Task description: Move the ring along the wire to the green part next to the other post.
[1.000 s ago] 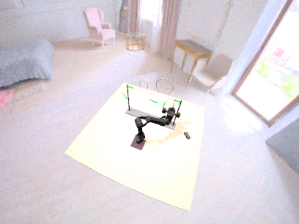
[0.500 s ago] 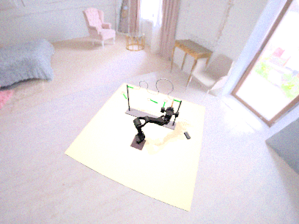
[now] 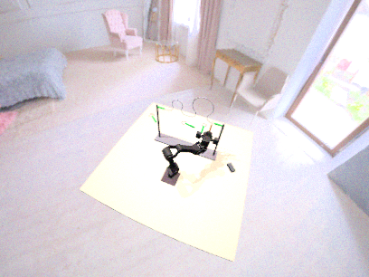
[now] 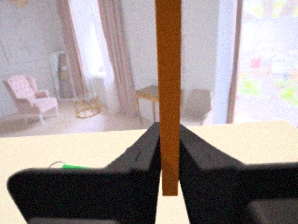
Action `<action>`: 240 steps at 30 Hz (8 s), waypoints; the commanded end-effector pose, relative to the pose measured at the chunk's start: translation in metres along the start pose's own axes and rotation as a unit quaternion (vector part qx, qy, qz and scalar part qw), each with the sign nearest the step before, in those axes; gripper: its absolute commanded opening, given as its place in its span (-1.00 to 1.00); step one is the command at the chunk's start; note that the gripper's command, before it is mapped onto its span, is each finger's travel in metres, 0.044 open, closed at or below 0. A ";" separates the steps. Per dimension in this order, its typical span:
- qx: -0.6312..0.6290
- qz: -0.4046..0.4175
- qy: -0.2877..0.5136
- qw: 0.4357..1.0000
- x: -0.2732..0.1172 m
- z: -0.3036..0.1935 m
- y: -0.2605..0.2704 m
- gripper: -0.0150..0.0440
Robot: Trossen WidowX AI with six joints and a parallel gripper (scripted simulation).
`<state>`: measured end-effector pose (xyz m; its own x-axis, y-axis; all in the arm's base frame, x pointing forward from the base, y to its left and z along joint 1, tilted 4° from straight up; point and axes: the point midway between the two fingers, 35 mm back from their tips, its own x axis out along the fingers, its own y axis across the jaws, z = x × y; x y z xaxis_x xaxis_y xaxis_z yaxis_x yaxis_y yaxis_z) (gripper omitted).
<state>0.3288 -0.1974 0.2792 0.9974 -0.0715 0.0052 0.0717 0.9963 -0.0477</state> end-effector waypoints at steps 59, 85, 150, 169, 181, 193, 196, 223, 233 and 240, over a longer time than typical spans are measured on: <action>0.523 0.134 0.214 0.814 -0.059 0.101 0.141 -1.00; 0.725 0.187 0.174 0.640 -0.060 0.180 0.152 -1.00; 0.765 0.158 0.148 0.607 -0.050 0.250 0.127 -1.00; 0.686 0.136 0.171 0.694 -0.050 0.242 0.128 -1.00; 0.631 0.120 0.184 0.744 -0.050 0.238 0.128 -1.00; 0.573 0.102 0.195 0.789 -0.051 0.233 0.127 -1.00; 0.558 0.098 0.198 0.800 -0.051 0.232 0.127 -1.00; 0.415 0.053 0.218 0.882 -0.051 0.222 0.122 -1.00; 0.354 0.034 0.223 0.908 -0.051 0.219 0.119 -1.00; 0.313 0.021 0.225 0.922 -0.051 0.217 0.117 -1.00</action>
<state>0.2863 -0.0660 0.4897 0.9094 0.1134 -0.4001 0.1574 0.7966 0.5836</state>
